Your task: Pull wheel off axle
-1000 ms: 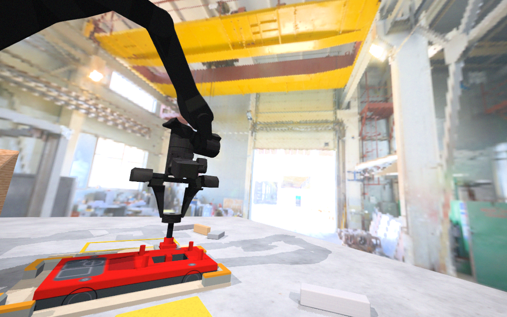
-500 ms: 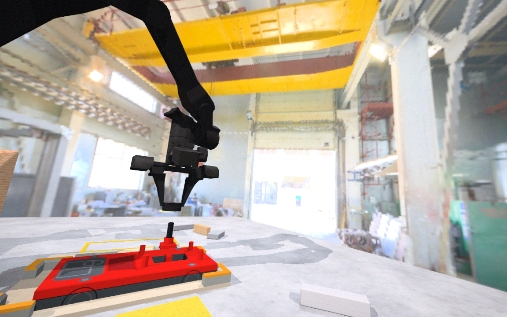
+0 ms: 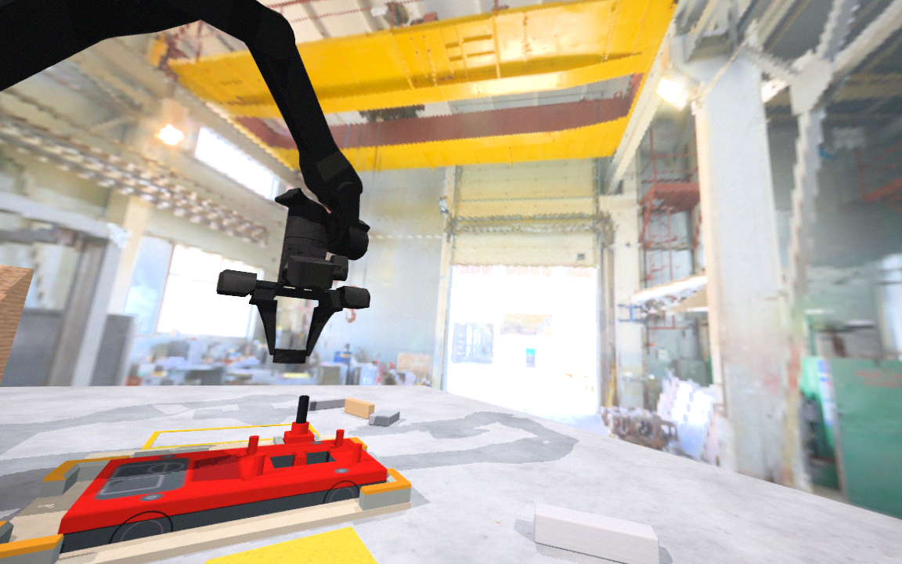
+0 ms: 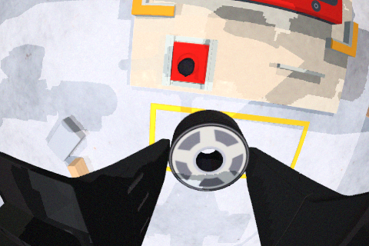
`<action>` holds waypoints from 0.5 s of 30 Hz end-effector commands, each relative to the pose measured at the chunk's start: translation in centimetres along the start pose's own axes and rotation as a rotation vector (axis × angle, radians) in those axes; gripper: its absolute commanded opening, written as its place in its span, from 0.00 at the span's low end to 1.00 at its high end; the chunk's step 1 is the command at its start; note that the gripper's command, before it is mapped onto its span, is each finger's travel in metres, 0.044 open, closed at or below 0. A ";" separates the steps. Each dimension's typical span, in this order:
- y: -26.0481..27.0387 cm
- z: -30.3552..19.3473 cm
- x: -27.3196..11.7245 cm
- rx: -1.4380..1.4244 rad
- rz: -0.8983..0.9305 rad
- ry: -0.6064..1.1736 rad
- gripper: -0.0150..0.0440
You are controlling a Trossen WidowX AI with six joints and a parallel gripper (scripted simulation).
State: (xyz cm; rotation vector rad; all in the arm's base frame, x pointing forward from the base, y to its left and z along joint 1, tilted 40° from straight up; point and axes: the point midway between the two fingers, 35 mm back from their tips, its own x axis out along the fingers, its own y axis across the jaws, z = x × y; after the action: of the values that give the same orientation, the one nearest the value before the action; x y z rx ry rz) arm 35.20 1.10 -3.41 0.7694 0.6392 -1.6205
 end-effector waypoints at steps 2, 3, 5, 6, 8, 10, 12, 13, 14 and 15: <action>-1.3 -1.9 0.1 0.003 -0.008 0.001 0.25; -1.5 -2.3 0.0 0.003 -0.008 0.002 0.25; -2.0 -3.0 0.0 0.004 -0.008 0.002 0.25; -2.2 -3.3 -0.1 0.004 -0.008 0.002 0.25; -2.7 -4.0 -0.1 0.005 -0.008 0.002 0.25; -3.3 -4.7 -0.2 0.006 -0.008 0.002 0.25; -3.7 -5.3 -0.2 0.007 -0.008 0.001 0.25; -3.9 -5.4 -0.2 0.007 -0.008 0.001 0.25; -3.9 -5.5 -0.3 0.007 -0.008 0.001 0.25; -3.9 -5.5 -0.3 0.007 -0.008 0.001 0.25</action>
State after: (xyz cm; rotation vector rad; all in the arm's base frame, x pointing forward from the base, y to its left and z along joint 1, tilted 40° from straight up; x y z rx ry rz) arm 32.57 5.92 -6.28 0.7733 0.6412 -1.6200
